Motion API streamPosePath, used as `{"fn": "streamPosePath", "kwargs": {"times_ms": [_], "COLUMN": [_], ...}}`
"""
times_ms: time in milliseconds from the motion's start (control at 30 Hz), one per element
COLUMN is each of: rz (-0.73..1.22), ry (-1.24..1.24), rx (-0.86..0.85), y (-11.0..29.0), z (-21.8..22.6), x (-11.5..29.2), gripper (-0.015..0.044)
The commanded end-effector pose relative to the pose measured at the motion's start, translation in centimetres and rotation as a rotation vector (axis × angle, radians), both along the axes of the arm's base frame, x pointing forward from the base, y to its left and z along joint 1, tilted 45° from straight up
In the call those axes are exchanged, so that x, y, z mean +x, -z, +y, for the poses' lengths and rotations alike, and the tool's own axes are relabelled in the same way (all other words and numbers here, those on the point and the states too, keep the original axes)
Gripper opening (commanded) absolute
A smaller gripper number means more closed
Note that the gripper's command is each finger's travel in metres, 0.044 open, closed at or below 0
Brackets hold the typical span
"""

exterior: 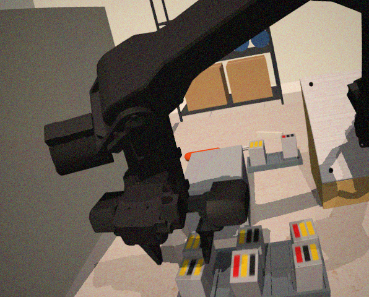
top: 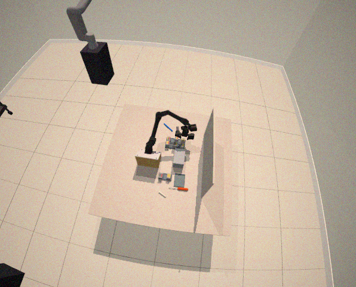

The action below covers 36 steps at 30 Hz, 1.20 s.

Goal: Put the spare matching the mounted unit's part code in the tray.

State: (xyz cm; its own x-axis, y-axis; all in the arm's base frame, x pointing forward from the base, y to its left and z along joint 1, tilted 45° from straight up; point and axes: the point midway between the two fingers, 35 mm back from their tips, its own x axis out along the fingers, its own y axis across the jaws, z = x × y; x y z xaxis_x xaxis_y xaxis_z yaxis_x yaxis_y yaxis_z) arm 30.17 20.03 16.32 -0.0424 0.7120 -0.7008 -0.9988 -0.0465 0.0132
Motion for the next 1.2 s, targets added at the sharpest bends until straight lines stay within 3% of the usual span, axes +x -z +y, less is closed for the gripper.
{"fn": "streamPosePath", "kwargs": {"times_ms": [0,1167], "rz": [0.012,0.012], "ry": [0.002,0.003], "rx": [-0.007,-0.002], "y": [0.8,3.6], "z": [0.3,3.1], "x": [-0.2,-0.8], "gripper": [0.03,0.03]}}
